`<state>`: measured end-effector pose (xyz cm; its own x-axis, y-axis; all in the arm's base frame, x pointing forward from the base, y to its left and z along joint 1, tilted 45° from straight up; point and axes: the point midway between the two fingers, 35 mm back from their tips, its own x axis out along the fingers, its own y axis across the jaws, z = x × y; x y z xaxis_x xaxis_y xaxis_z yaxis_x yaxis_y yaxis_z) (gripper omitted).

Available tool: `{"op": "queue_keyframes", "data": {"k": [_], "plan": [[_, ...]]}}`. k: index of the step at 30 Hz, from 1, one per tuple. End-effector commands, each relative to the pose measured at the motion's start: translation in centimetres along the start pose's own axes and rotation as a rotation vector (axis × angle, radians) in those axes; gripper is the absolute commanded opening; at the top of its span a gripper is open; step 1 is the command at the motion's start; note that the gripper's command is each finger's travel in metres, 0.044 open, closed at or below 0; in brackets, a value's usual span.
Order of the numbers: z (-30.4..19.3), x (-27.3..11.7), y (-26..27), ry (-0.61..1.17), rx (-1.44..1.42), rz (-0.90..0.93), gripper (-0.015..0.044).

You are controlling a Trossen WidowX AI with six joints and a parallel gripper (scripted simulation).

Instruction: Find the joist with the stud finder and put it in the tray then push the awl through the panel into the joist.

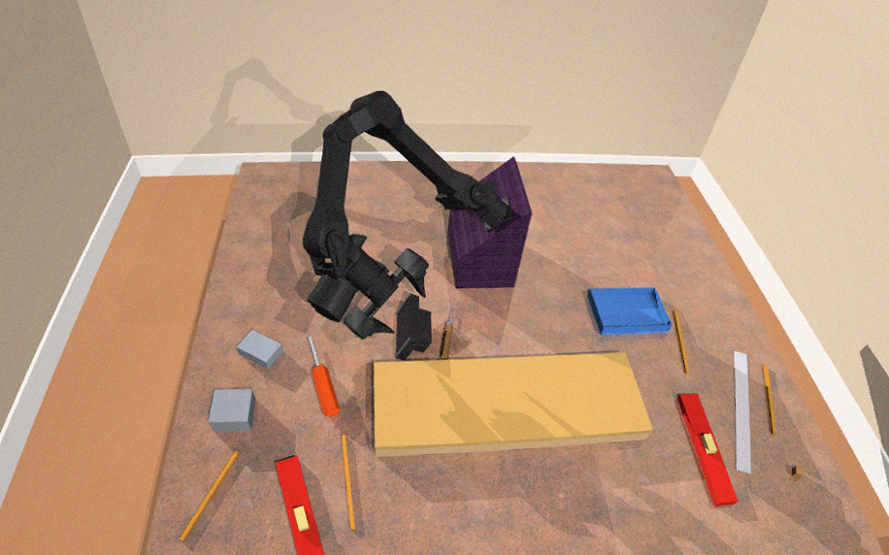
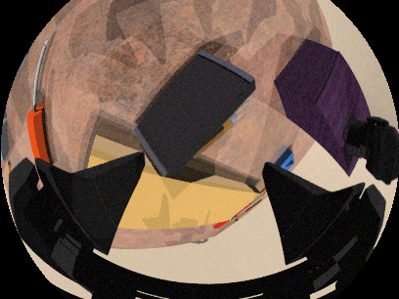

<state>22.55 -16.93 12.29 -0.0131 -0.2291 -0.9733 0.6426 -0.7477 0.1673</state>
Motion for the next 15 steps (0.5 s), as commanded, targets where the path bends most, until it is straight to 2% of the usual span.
{"op": "queue_keyframes", "data": {"k": [1,11,15], "plan": [[-1.1,1.7,-0.7,-0.116,-0.276,0.106,0.044],[-1.3,4.9,-3.7,-0.544,-0.841,0.362,0.044],[-1.1,5.0,-3.9,-0.572,-0.864,0.373,0.044]]}}
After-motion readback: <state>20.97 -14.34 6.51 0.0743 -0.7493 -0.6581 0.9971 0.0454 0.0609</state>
